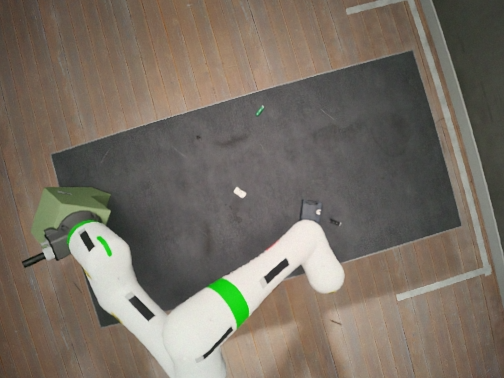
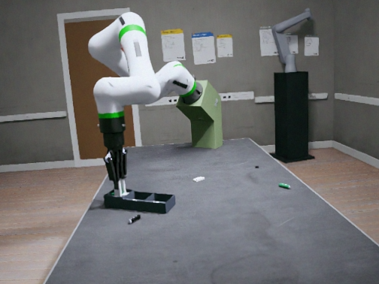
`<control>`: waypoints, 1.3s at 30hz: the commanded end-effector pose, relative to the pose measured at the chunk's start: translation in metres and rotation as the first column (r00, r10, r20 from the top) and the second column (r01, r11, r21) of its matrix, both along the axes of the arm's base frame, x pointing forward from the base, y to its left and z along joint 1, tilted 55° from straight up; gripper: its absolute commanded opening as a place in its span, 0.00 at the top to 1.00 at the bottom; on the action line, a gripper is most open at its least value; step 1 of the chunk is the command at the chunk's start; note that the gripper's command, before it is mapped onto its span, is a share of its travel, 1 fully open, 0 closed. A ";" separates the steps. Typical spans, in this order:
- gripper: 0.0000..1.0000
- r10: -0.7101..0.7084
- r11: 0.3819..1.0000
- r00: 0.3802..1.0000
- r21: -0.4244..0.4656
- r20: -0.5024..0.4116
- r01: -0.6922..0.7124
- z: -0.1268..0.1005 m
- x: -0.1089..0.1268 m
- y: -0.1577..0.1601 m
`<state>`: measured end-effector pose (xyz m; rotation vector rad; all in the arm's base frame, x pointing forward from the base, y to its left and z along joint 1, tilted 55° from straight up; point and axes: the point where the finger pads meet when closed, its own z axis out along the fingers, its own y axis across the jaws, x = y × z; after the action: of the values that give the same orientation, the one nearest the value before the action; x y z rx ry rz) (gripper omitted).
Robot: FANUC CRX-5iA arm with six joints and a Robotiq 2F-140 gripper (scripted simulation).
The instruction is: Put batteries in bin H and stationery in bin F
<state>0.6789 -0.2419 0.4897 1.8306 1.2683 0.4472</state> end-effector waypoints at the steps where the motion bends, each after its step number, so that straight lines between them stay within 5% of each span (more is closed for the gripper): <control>1: 0.80 0.000 1.000 1.000 0.000 0.000 0.000 0.000 0.001 0.000; 39: 0.74 0.000 1.000 1.000 0.000 0.000 0.000 0.007 -0.007 0.005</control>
<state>0.6735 -0.2384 0.4943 1.8306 1.2683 0.4472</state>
